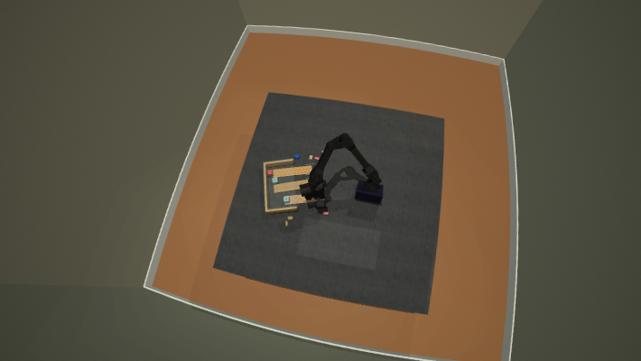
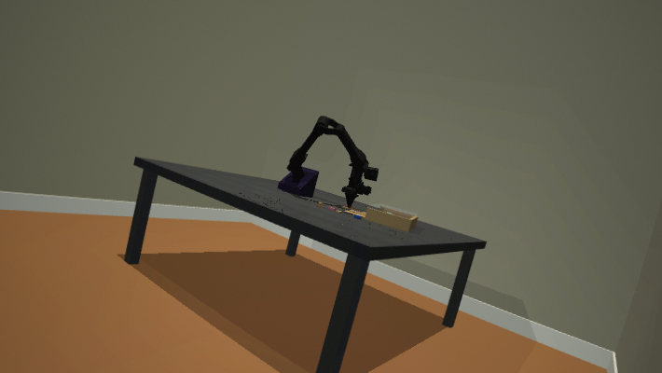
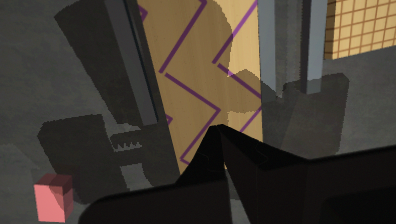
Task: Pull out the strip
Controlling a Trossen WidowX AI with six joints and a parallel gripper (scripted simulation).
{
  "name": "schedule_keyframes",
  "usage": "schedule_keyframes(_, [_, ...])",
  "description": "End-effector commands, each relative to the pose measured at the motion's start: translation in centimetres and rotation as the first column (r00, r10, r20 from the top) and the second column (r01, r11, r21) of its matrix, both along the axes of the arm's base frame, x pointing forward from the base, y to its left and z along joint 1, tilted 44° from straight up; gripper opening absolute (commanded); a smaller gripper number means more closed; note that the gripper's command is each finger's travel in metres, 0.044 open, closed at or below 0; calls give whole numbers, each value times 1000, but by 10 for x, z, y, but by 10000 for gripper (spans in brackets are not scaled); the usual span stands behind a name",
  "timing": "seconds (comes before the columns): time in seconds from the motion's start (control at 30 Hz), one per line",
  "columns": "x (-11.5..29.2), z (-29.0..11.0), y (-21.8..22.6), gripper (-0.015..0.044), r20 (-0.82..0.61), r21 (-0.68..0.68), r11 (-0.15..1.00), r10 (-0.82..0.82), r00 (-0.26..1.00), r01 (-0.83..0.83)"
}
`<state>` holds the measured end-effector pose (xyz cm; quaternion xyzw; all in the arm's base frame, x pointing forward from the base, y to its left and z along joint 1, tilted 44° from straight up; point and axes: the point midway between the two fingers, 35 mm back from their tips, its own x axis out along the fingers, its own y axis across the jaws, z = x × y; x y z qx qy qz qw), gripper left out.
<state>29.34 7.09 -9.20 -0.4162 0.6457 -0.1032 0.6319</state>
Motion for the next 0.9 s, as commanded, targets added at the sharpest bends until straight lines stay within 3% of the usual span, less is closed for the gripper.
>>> schedule_keyframes(0.0, [-13,-2,-9,0,-22,-11,1000,-12,1000,12])
schedule_keyframes(0.87, [-47,5,-24,0,-24,-12,1000,-12,1000,12])
